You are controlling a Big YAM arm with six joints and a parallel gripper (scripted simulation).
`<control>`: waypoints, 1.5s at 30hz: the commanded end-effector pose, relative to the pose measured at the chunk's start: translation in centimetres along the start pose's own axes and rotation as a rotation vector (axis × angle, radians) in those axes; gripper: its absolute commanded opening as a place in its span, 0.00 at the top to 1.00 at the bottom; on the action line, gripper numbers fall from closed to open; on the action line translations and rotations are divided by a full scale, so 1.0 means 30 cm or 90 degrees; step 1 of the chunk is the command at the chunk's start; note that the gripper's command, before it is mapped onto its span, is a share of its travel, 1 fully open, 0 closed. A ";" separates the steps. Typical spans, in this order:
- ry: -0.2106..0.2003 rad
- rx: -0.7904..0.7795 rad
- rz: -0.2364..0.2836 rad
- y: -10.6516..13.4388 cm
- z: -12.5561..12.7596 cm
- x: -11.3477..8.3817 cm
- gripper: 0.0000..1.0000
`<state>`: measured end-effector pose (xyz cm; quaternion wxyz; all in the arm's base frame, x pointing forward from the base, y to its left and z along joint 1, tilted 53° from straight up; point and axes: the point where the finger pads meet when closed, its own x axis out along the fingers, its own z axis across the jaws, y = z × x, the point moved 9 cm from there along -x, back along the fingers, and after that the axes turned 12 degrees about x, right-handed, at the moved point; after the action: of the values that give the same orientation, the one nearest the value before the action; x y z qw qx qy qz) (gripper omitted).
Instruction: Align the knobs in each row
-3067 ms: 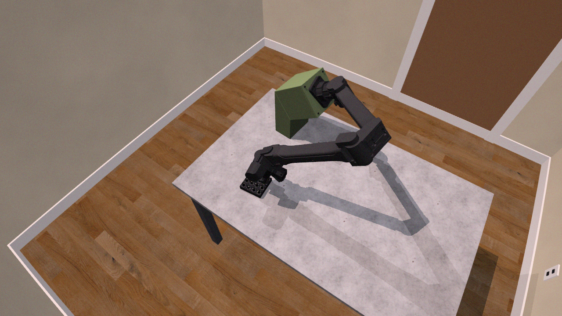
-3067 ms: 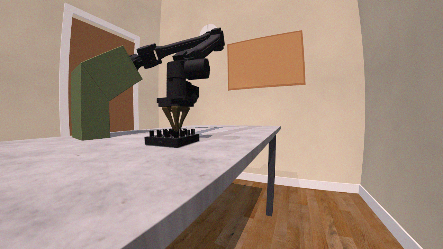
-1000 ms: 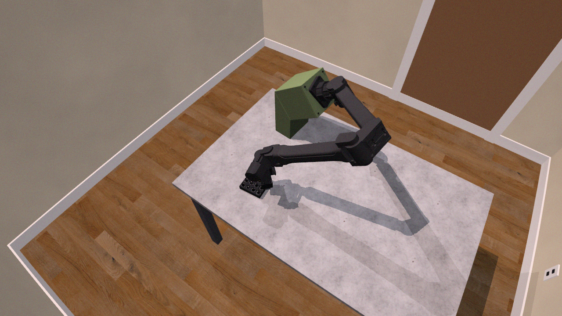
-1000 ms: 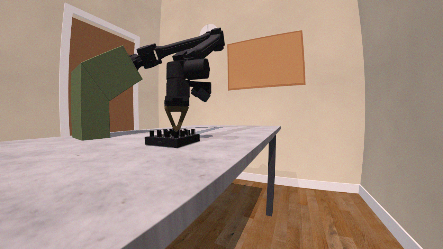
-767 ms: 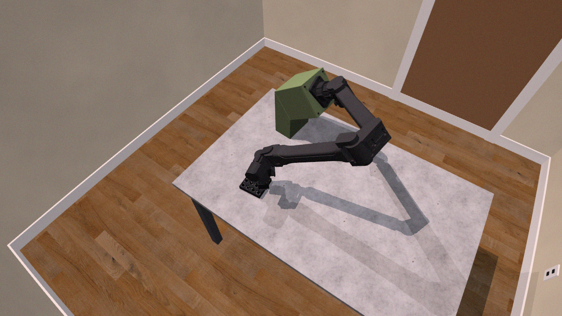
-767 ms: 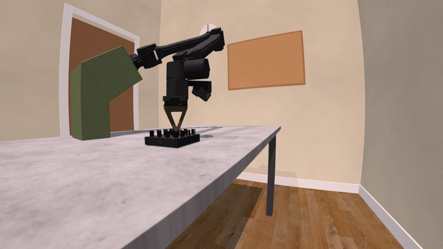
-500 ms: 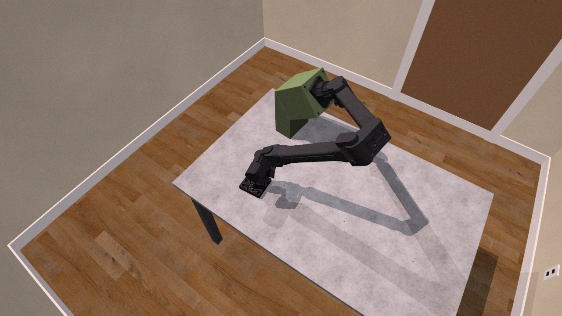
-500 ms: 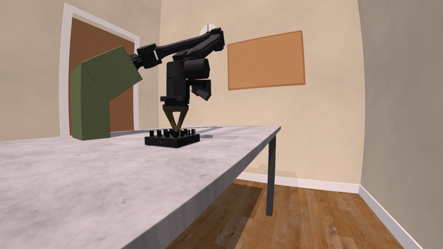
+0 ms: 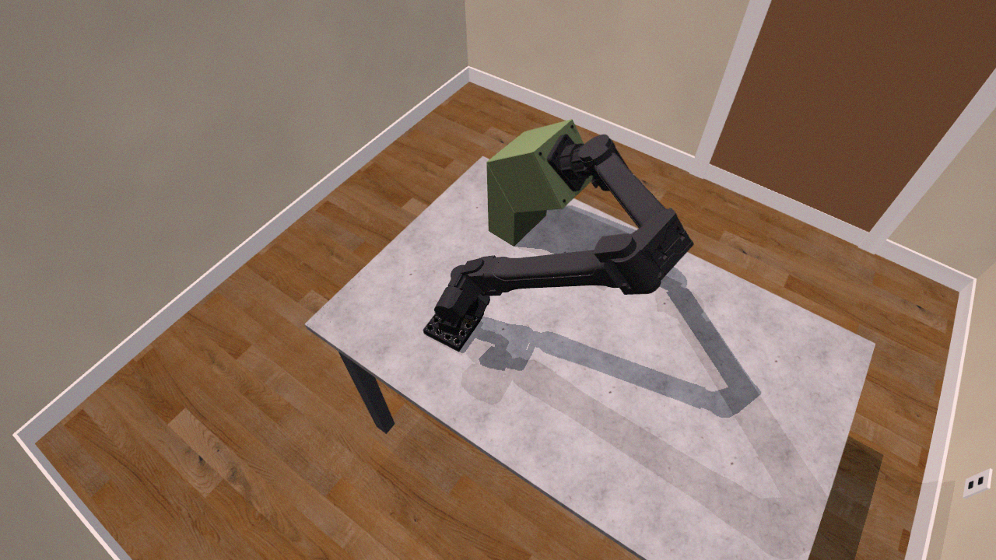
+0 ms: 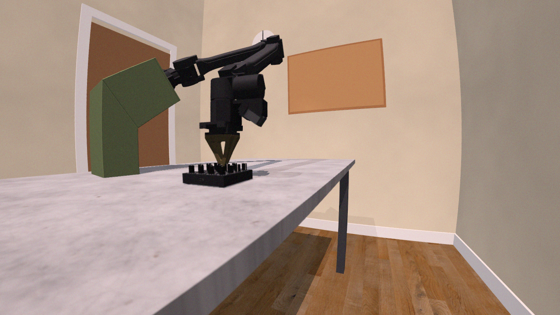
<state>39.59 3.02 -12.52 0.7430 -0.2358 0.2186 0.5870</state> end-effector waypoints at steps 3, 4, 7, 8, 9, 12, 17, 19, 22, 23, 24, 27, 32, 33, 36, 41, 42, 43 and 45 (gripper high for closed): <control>0.004 0.060 -0.007 -0.008 -0.003 0.003 0.91; 0.004 0.060 -0.007 -0.008 -0.003 0.003 0.91; 0.004 0.075 -0.007 -0.008 -0.003 0.003 0.91; 0.004 0.080 -0.007 -0.008 -0.003 0.003 0.91; 0.004 0.083 -0.007 -0.008 -0.003 0.003 0.91; 0.004 0.092 -0.007 -0.008 -0.003 0.003 0.91; 0.004 0.100 -0.007 -0.008 -0.003 0.003 0.91; 0.004 0.102 -0.007 -0.008 -0.003 0.003 0.91; 0.004 0.102 -0.007 -0.008 -0.003 0.003 0.91; 0.004 0.102 -0.007 -0.008 -0.003 0.003 0.91; 0.004 0.102 -0.007 -0.008 -0.003 0.003 0.91; 0.004 0.102 -0.007 -0.008 -0.003 0.003 0.91; 0.004 0.102 -0.007 -0.008 -0.003 0.003 0.91; 0.004 0.102 -0.007 -0.008 -0.003 0.003 0.91; 0.004 0.102 -0.007 -0.008 -0.003 0.003 0.80; 0.002 0.102 -0.007 -0.008 -0.002 0.003 0.80; 0.002 0.102 -0.007 -0.008 -0.002 0.003 0.80; 0.002 0.102 -0.007 -0.008 -0.002 0.003 0.80; 0.002 0.102 -0.007 -0.008 -0.002 0.003 0.80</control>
<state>39.59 2.99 -12.57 0.7590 -0.1783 0.2658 0.5670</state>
